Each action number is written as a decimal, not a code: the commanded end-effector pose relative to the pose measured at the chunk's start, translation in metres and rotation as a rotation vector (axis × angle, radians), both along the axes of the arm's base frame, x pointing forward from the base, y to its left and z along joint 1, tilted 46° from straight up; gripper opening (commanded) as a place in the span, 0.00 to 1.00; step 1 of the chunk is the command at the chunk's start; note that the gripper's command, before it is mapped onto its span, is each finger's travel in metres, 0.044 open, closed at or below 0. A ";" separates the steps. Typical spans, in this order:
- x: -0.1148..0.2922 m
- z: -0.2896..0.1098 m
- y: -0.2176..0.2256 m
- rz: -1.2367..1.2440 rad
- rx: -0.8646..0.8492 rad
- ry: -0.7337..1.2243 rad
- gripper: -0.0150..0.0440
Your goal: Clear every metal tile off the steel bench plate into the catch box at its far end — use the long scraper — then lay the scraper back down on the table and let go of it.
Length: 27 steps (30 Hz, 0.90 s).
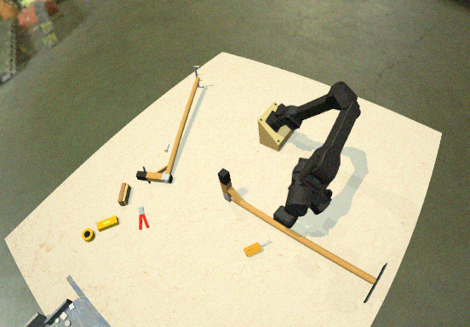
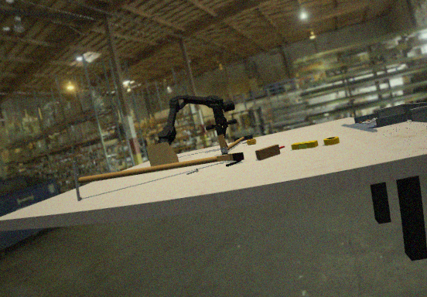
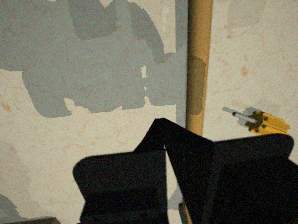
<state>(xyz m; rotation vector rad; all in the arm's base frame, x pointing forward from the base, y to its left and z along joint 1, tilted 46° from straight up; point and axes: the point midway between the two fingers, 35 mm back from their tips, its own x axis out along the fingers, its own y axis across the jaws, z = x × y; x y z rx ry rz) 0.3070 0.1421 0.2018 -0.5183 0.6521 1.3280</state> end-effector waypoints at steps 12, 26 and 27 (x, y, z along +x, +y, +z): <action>-0.002 -0.025 0.028 0.008 0.002 -0.001 0.25; 0.001 -0.033 0.040 0.012 0.005 -0.002 0.25; 0.002 -0.033 0.040 0.012 0.005 -0.002 0.25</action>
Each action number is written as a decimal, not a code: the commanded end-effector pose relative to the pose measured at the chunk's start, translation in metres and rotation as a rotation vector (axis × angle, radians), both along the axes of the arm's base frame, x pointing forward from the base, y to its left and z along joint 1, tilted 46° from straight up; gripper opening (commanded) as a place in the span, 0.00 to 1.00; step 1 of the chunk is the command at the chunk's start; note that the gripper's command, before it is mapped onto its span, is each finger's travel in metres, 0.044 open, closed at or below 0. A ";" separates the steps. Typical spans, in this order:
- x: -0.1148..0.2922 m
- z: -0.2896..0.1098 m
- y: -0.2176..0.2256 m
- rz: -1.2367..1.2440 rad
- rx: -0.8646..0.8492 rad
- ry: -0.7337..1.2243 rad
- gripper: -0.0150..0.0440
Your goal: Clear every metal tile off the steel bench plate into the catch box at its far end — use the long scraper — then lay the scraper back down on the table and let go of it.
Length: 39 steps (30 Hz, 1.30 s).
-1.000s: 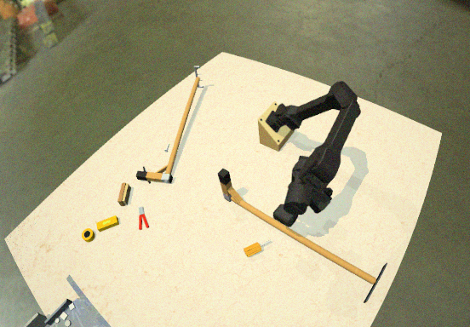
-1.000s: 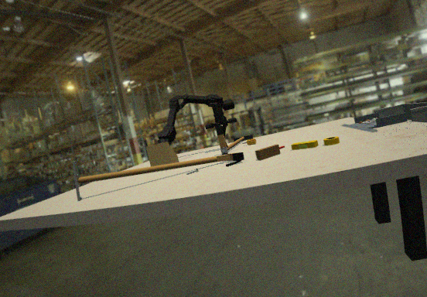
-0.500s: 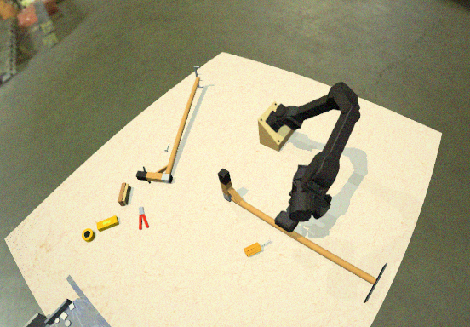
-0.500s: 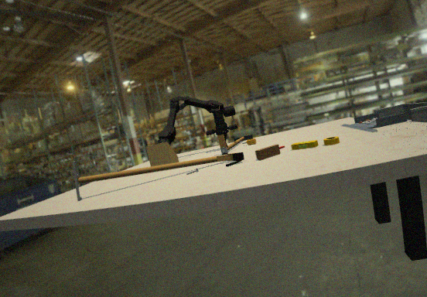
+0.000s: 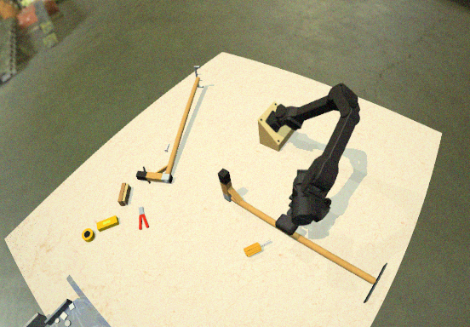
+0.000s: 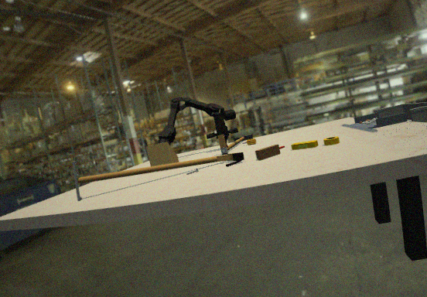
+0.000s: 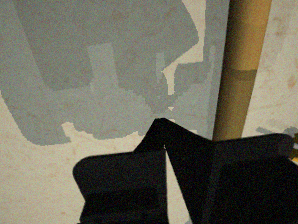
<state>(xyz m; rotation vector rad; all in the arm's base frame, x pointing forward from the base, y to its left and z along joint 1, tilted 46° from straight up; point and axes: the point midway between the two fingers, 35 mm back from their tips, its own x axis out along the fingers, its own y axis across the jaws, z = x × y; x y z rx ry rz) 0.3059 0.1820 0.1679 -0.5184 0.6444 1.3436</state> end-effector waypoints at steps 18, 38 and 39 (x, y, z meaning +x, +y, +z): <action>0.021 0.003 -0.001 -0.003 -0.003 -0.003 0.25; 0.041 0.005 -0.003 -0.003 -0.004 -0.004 0.25; 0.042 0.005 -0.003 -0.003 -0.004 -0.004 0.25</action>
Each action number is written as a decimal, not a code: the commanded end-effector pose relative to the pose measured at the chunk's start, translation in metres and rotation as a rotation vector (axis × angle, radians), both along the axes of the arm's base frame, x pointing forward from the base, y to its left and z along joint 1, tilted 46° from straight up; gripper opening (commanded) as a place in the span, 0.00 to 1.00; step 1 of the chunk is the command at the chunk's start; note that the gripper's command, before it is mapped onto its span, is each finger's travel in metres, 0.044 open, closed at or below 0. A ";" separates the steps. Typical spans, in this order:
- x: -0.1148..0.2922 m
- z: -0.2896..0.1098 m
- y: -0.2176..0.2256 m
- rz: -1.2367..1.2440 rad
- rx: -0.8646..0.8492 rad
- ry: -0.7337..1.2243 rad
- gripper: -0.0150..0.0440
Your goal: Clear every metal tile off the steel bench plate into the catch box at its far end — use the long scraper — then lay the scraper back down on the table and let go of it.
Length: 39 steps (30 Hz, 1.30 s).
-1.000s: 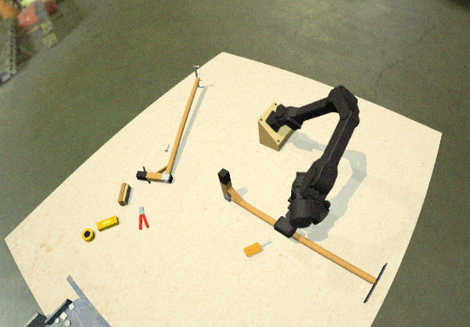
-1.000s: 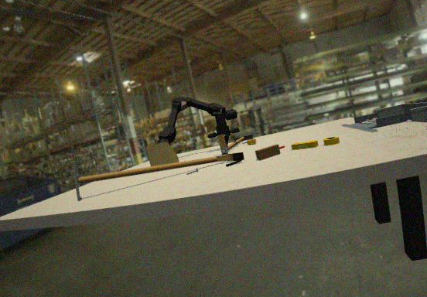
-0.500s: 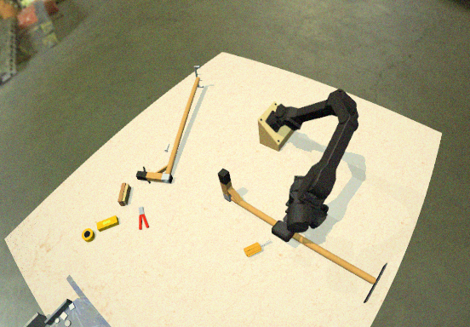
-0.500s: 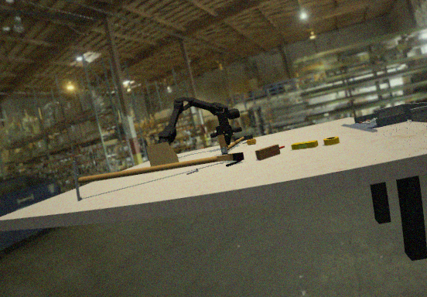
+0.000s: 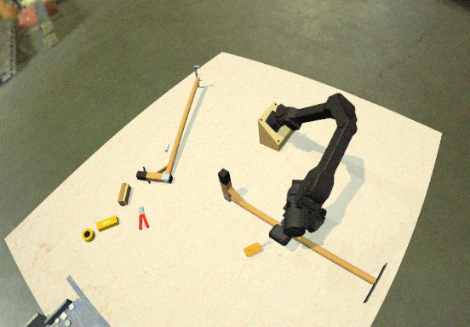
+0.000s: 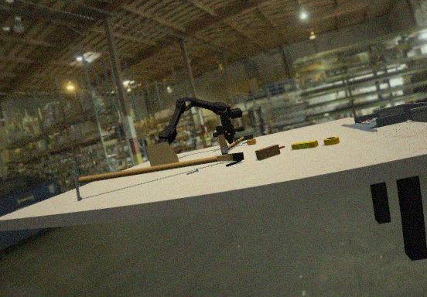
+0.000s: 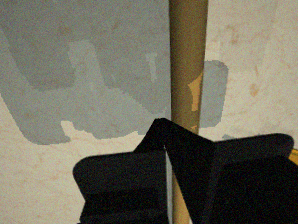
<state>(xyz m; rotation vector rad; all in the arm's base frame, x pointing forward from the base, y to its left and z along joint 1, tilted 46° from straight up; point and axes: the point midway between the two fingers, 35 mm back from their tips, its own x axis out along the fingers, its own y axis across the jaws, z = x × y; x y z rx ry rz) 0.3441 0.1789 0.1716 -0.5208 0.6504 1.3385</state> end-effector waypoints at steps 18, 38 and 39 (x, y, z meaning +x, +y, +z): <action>0.021 0.001 -0.003 0.002 0.002 -0.006 0.25; 0.041 0.000 -0.006 0.002 0.002 -0.007 0.25; 0.042 0.000 -0.006 0.002 0.002 -0.007 0.25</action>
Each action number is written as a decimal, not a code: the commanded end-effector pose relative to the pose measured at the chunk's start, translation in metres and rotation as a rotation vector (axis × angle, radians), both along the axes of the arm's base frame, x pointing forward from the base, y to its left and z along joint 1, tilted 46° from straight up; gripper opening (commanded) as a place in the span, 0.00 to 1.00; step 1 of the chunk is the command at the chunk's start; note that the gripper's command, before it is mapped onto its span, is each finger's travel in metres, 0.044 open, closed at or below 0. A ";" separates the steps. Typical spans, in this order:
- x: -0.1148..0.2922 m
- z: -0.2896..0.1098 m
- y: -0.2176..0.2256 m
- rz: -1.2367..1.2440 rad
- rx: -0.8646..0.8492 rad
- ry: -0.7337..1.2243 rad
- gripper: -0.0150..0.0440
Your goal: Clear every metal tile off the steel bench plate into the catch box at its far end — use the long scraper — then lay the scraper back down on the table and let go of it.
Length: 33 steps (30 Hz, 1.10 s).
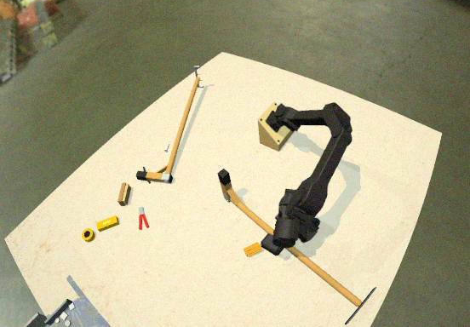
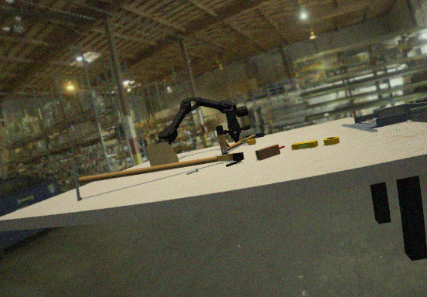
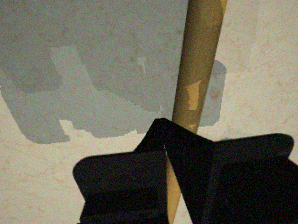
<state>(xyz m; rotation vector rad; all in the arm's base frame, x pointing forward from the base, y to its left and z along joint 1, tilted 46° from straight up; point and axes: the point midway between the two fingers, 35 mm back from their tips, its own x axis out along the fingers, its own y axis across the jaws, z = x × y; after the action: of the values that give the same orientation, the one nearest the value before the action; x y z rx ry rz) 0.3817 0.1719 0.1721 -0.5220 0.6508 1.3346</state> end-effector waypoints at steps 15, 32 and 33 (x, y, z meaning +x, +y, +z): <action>0.018 -0.002 -0.003 0.005 0.004 -0.007 0.25; 0.034 -0.005 -0.007 0.005 0.004 -0.008 0.25; 0.035 -0.006 -0.007 0.005 0.004 -0.008 0.25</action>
<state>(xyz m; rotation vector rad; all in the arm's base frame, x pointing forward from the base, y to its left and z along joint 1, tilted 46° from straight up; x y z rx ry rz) 0.4125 0.1639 0.1691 -0.5222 0.6468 1.3323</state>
